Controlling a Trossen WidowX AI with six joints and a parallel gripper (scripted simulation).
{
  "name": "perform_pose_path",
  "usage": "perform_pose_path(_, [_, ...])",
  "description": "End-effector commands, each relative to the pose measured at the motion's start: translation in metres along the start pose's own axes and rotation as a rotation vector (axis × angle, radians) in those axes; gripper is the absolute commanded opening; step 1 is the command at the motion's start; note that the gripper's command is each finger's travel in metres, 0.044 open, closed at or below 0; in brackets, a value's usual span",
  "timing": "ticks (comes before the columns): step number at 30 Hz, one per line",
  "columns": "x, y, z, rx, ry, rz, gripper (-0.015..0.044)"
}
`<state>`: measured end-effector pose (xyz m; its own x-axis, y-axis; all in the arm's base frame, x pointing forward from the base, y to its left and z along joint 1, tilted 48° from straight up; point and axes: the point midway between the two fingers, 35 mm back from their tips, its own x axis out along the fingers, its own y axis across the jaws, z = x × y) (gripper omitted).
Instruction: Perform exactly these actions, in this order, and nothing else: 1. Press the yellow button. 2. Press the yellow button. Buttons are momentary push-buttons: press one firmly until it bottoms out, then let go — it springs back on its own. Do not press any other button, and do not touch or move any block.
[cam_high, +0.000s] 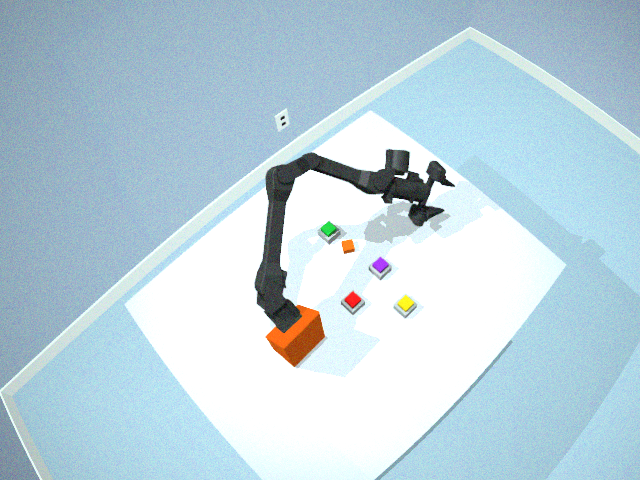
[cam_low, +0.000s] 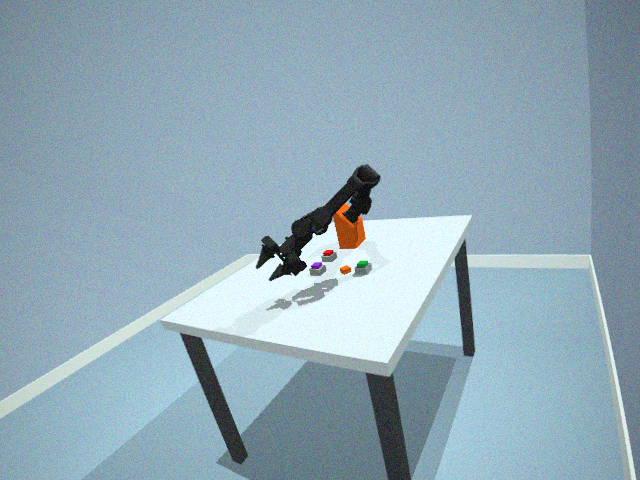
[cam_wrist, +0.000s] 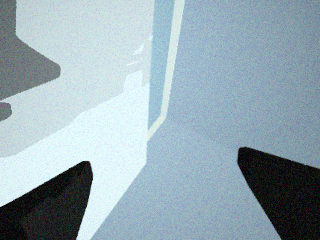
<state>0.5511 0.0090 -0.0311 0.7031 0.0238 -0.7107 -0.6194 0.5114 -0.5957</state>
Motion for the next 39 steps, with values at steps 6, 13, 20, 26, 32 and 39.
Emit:
perform_pose_path(6, [-0.021, 0.068, -0.141, 0.361, 0.208, 0.479, 0.04])
perform_pose_path(13, [-0.081, 0.122, -0.205, 0.774, 0.303, 0.836, 0.04])
perform_pose_path(20, [-0.146, 0.147, -0.225, 1.221, 0.323, 1.129, 0.04])
perform_pose_path(26, [-0.146, 0.147, -0.225, 1.221, 0.323, 1.129, 0.04])
perform_pose_path(32, [-0.138, 0.158, -0.22, 1.222, 0.323, 1.128, 0.0348])
perform_pose_path(39, [-0.118, 0.198, -0.202, 1.222, 0.32, 1.131, 0.0164])
